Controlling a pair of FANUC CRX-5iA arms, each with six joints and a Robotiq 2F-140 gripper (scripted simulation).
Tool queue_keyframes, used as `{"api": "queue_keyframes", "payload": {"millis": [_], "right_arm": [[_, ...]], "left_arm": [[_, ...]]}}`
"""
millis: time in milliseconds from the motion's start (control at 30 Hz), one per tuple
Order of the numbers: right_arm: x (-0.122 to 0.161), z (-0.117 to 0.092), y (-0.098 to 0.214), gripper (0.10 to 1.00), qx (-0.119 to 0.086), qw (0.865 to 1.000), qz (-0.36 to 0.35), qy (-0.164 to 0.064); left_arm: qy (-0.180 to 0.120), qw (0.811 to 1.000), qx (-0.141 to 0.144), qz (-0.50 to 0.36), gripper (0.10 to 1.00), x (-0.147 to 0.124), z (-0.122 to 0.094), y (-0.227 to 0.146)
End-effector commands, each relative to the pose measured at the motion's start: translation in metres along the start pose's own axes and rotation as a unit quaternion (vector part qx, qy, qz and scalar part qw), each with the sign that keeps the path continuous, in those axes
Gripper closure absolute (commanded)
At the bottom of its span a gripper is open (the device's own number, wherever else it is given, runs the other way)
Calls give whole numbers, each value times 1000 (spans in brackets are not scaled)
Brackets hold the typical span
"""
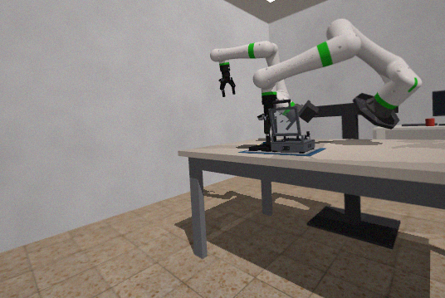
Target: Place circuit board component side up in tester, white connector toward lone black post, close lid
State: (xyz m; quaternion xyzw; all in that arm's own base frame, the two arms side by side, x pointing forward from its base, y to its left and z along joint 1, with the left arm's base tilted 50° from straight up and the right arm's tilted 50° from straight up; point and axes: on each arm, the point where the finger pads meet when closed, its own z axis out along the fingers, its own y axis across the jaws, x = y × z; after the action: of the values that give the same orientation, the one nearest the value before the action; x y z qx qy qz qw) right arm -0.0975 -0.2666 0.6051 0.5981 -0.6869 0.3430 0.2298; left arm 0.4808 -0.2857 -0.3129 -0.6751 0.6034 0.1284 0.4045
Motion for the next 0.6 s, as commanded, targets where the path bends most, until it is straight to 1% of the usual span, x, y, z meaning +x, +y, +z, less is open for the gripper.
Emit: {"api": "queue_keyframes", "payload": {"millis": [0,567], "right_arm": [[0,-1,0,98,0,1000,0,1],[0,-1,0,98,0,1000,0,1]], "left_arm": [[1,1000,0,0,588,1,-4,0],[1,1000,0,0,588,1,-13,0]]}}
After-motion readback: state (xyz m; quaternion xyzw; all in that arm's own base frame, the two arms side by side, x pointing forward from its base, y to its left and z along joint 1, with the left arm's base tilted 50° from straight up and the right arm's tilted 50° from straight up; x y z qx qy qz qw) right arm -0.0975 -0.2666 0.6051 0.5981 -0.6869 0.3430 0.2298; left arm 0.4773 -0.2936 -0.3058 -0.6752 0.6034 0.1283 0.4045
